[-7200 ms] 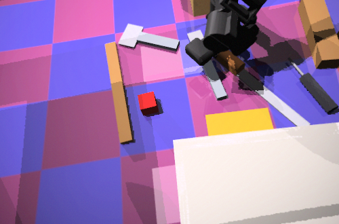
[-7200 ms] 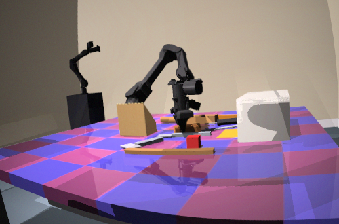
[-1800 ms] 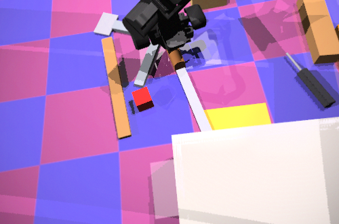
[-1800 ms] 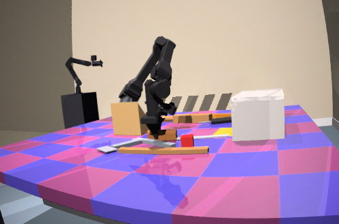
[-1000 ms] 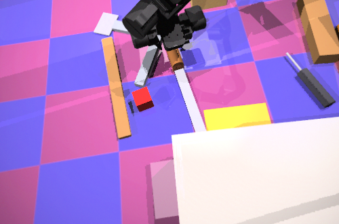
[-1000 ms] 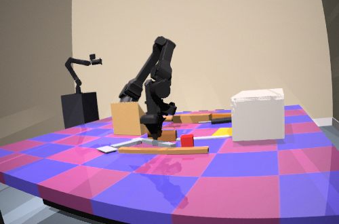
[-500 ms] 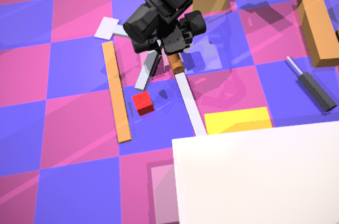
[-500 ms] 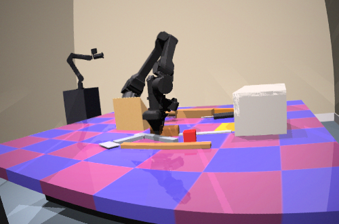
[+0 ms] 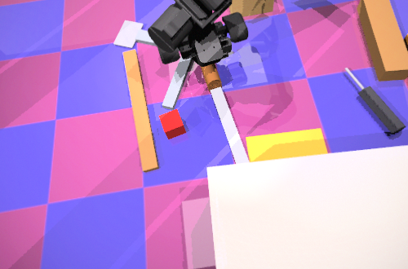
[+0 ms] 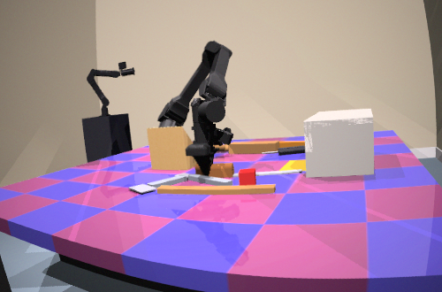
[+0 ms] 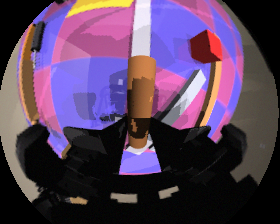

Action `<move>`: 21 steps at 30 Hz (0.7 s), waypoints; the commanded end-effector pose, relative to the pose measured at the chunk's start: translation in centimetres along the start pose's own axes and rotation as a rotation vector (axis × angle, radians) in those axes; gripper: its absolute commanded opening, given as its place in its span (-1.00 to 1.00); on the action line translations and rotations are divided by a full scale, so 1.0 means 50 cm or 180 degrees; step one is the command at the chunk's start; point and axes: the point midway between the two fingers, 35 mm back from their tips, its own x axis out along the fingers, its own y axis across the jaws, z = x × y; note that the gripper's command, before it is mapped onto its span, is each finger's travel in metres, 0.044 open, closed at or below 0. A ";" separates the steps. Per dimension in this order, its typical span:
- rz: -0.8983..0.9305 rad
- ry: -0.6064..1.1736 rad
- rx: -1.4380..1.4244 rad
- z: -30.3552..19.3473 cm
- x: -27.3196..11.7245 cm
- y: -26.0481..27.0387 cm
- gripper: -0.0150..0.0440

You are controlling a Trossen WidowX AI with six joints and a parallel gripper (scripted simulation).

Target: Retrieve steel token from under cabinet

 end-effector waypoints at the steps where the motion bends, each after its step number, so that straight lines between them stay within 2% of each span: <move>1: -0.0003 -0.0003 -0.0004 0.001 -0.001 0.000 -0.49; 21: 0.0010 -0.0004 0.0137 0.048 -0.001 -0.003 -0.49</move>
